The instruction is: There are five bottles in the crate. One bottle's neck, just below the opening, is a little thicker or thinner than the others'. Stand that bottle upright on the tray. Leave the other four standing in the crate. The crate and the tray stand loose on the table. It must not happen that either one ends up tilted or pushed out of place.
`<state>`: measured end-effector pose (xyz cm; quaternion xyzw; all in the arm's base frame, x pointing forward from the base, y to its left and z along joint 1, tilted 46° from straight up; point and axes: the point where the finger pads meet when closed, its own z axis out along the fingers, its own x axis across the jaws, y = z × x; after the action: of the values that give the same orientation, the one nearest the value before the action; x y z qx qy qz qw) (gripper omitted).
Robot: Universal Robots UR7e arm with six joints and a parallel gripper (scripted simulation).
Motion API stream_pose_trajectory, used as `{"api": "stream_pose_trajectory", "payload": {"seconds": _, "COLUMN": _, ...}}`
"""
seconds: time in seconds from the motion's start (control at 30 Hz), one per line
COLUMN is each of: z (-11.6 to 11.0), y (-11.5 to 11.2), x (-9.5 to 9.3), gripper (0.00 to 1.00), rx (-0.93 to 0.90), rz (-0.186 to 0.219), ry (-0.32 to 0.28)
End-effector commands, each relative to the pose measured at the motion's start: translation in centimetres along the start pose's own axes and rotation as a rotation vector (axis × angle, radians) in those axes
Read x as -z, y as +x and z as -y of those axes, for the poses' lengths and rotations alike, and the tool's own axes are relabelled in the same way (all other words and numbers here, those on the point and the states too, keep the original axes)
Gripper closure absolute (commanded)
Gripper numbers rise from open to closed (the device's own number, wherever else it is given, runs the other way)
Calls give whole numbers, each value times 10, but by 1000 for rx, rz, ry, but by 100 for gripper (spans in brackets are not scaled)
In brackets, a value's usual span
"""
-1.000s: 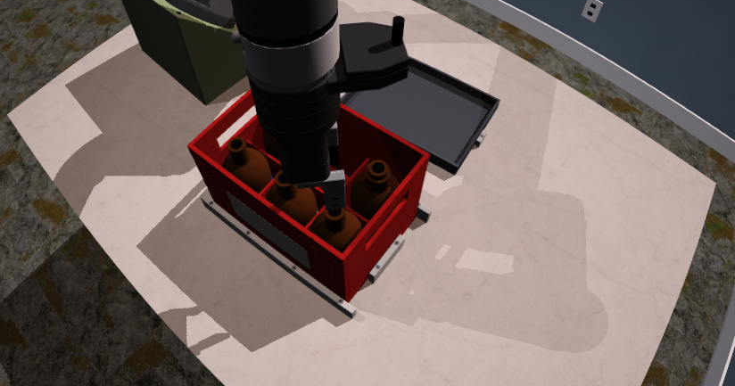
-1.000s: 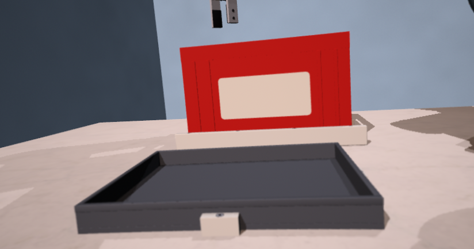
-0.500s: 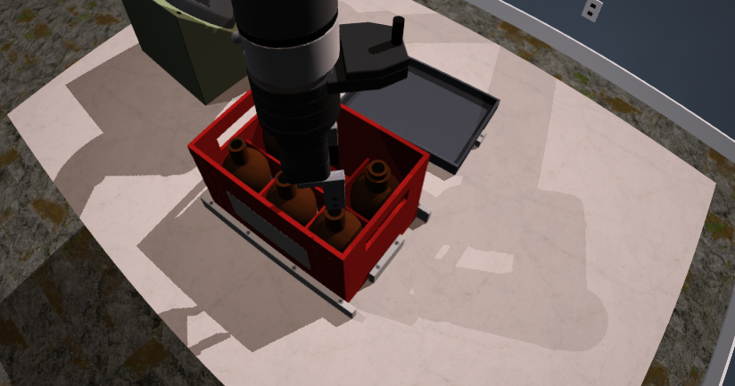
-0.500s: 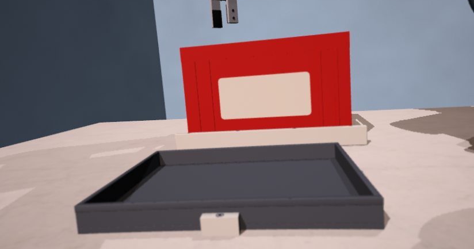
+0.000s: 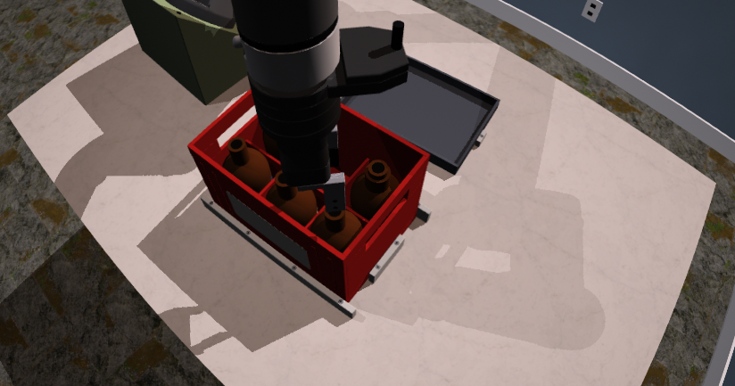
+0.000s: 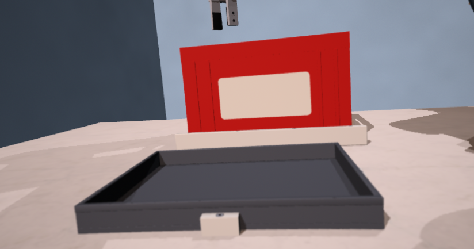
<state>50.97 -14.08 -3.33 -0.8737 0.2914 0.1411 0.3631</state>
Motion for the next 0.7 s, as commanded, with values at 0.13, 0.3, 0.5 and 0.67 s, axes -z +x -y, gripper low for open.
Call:
{"api": "stream_pose_trajectory", "payload": {"seconds": 0.13, "z": 0, "y": 1, "x": -7, "gripper": 0, "rx": 0, "rz": -2, "ry": 0}}
{"api": "stream_pose_trajectory", "payload": {"seconds": 0.3, "z": 0, "y": 1, "x": -11, "gripper": 0, "rx": 0, "rz": -2, "ry": 0}}
{"api": "stream_pose_trajectory", "payload": {"seconds": 0.5, "z": 0, "y": 1, "x": -19, "gripper": 0, "rx": 0, "rz": -2, "ry": 0}}
{"api": "stream_pose_trajectory", "payload": {"seconds": 0.67, "z": 0, "y": 1, "x": -25, "gripper": 0, "rx": 0, "rz": -2, "ry": 0}}
